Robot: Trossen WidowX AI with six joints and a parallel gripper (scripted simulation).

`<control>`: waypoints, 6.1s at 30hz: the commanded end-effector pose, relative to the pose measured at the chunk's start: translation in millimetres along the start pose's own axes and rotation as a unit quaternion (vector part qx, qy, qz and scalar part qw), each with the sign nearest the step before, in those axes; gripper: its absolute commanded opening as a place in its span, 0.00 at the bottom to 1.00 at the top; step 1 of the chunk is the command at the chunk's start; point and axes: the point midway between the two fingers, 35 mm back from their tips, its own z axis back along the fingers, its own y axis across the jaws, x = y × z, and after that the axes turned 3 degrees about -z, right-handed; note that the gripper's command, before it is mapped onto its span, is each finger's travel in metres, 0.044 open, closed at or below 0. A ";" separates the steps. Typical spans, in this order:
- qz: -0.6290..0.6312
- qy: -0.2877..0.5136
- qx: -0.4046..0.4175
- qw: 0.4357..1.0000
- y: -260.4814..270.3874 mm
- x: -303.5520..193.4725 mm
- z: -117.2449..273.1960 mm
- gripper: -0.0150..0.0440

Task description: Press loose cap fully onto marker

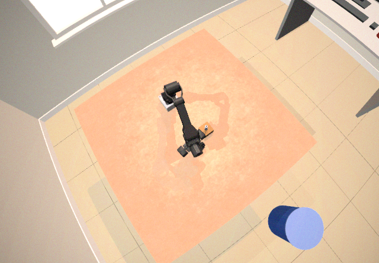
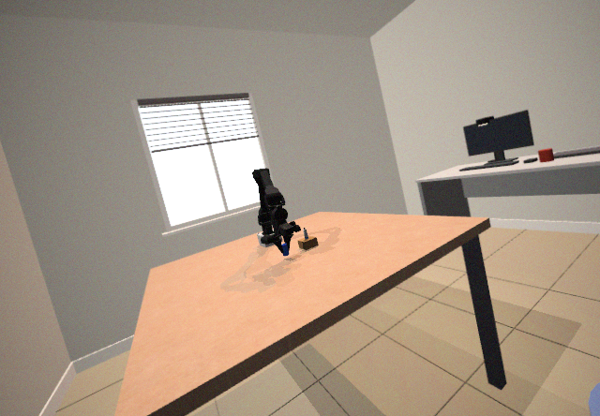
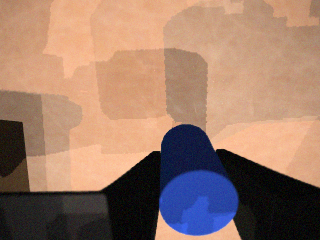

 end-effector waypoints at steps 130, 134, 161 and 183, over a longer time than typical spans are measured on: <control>0.001 -0.003 0.006 1.000 142.4 -24.5 114.4 1.00; 0.001 -0.003 0.006 1.000 142.3 -24.9 116.9 1.00; -0.071 -0.002 0.007 0.997 140.6 -26.5 106.9 0.25; -0.071 -0.002 0.007 0.997 141.1 -26.3 75.6 0.25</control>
